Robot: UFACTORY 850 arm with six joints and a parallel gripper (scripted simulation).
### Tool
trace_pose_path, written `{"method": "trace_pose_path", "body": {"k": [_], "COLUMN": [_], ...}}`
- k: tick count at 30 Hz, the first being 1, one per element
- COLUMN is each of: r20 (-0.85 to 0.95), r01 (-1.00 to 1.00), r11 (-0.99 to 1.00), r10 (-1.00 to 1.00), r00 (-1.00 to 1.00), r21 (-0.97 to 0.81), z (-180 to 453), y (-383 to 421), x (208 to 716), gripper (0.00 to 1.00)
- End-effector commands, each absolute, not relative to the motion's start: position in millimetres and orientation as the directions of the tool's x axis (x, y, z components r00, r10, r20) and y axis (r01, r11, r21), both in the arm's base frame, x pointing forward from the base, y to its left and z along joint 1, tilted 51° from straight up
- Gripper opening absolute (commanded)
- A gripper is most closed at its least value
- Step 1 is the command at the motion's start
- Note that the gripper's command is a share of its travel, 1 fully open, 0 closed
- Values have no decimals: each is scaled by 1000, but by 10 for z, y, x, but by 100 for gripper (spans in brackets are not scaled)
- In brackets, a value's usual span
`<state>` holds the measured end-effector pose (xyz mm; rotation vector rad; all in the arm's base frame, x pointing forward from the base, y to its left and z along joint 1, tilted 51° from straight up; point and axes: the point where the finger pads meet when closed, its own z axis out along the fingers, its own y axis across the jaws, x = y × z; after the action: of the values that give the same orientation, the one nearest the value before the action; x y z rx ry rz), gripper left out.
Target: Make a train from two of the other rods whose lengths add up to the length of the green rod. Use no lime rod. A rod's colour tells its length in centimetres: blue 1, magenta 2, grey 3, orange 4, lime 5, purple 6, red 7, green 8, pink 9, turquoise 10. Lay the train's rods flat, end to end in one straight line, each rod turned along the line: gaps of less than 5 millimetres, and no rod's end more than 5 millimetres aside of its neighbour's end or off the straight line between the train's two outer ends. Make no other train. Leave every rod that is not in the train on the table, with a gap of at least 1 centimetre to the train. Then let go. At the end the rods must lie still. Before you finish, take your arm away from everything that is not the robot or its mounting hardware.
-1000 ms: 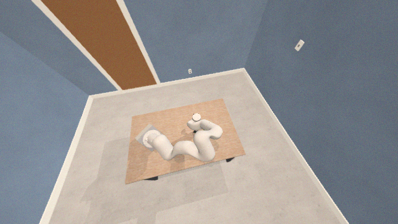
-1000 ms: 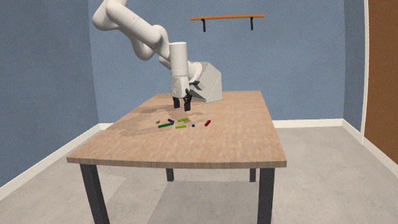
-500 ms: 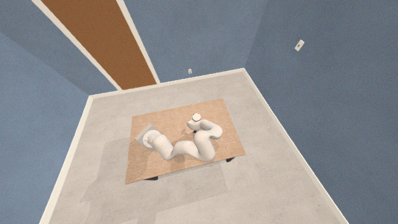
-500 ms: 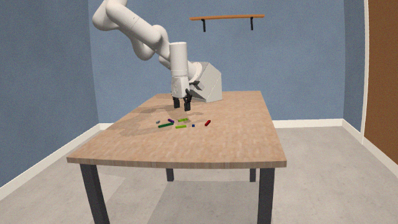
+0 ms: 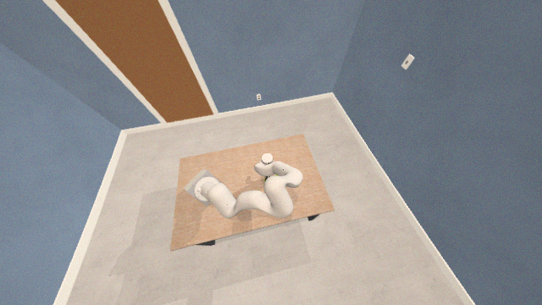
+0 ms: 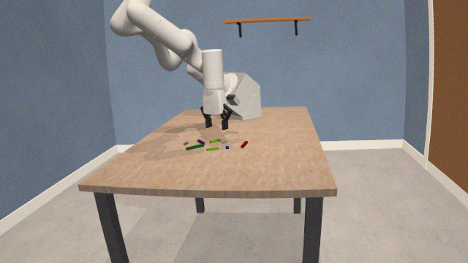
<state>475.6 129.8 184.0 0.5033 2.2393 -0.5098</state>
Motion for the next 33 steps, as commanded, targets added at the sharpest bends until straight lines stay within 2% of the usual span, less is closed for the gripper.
{"method": "trace_pose_path", "body": {"k": [1,8,10,11,17,25,27,33], "r20": [-708,-619,-619,-577,-474,-306,-306,-134], "r01": [393,229,229,162,19,-182,-182,-357], "r11": [860,851,851,837,786,673,673,533], "r10": [54,-135,-135,-207,-353,-538,-538,-678], "r00": [-704,-773,-773,-790,-806,-786,-786,-723], "r21": [-325,-472,-472,-523,-618,-716,-716,-768], "z": [1799,1735,1735,1711,1657,1581,1581,1508], "y": [1369,1460,1460,1495,1569,1673,1673,1767], "x": [4770,4784,4784,4788,4796,4804,4804,4808], "gripper": [100,100,100,100,100,100,100,100]}}
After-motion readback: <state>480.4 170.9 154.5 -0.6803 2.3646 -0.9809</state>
